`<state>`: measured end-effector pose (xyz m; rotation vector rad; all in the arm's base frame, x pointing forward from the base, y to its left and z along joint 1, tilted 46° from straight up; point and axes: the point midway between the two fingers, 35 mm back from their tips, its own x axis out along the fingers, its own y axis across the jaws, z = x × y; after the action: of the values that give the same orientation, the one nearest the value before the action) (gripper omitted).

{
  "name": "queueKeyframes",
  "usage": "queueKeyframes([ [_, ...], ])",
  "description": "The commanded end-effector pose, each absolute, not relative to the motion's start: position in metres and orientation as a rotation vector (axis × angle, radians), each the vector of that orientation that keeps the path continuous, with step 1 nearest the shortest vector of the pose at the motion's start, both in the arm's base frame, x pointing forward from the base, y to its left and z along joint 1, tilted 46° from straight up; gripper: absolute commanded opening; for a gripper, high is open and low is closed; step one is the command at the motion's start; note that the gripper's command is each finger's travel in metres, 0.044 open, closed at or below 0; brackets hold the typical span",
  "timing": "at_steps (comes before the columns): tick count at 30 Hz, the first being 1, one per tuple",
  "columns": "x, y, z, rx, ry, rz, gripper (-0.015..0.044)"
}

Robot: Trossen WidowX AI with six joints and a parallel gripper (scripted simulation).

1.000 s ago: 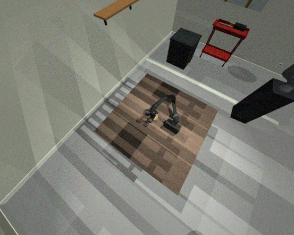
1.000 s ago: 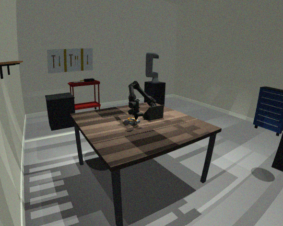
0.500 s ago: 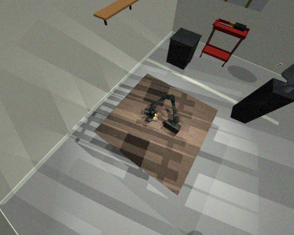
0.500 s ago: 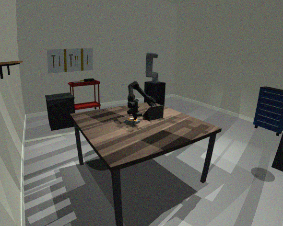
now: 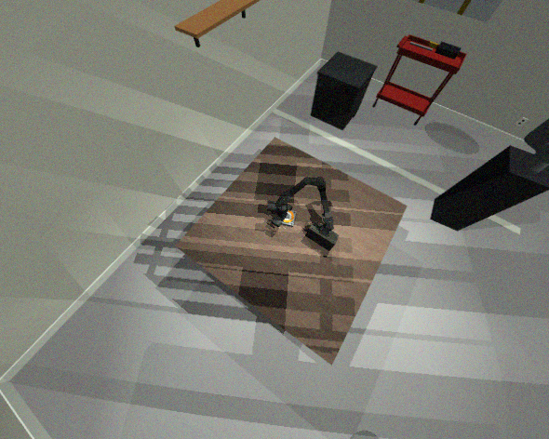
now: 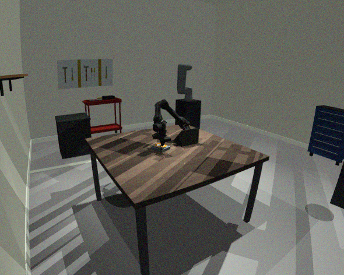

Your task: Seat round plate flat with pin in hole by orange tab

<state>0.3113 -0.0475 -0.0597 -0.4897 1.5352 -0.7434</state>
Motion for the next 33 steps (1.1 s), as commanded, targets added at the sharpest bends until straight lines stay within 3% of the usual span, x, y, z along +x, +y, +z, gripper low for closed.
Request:
queueKeyframes([
  [1, 0.32, -0.05, -0.057, -0.494, 1.528, -0.744, 0.0],
  [33, 0.34, -0.065, -0.04, -0.494, 1.527, -0.745, 0.0],
])
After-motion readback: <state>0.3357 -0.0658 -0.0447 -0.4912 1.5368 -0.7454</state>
